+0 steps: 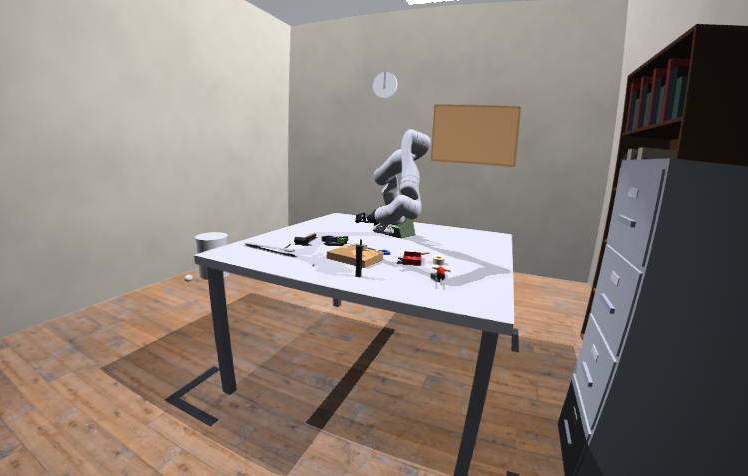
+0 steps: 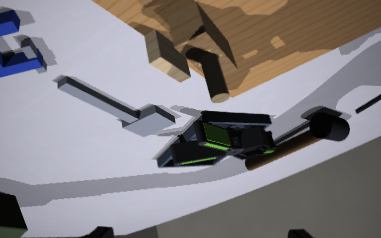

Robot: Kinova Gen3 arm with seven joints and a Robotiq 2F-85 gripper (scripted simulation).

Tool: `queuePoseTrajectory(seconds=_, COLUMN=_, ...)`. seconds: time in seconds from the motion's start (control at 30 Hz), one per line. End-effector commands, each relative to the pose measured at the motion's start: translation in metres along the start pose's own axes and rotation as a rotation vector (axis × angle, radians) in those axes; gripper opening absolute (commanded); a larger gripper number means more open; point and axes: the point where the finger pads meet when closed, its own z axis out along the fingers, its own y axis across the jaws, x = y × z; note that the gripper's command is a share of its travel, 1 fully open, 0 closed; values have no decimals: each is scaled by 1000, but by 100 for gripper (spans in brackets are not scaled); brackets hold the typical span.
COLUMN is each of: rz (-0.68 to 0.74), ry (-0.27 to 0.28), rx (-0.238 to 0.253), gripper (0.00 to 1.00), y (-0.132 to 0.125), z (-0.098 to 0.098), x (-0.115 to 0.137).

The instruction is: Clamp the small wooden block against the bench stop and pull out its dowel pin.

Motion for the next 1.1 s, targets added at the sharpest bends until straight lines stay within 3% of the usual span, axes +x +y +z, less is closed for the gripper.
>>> queuePoseTrajectory(seconds=0.0, rz=1, ry=1, rx=0, gripper=100, y=0, z=0, x=0)
queuePoseTrajectory(seconds=0.53, rz=1, ry=1, rx=0, gripper=100, y=0, z=0, x=0)
queuePoseTrajectory(seconds=0.57, rz=1, ry=1, rx=0, gripper=10, y=0, z=0, x=0)
queuePoseTrajectory(seconds=1.07, rz=13, ry=21, rx=5, gripper=10, y=2, z=0, x=0)
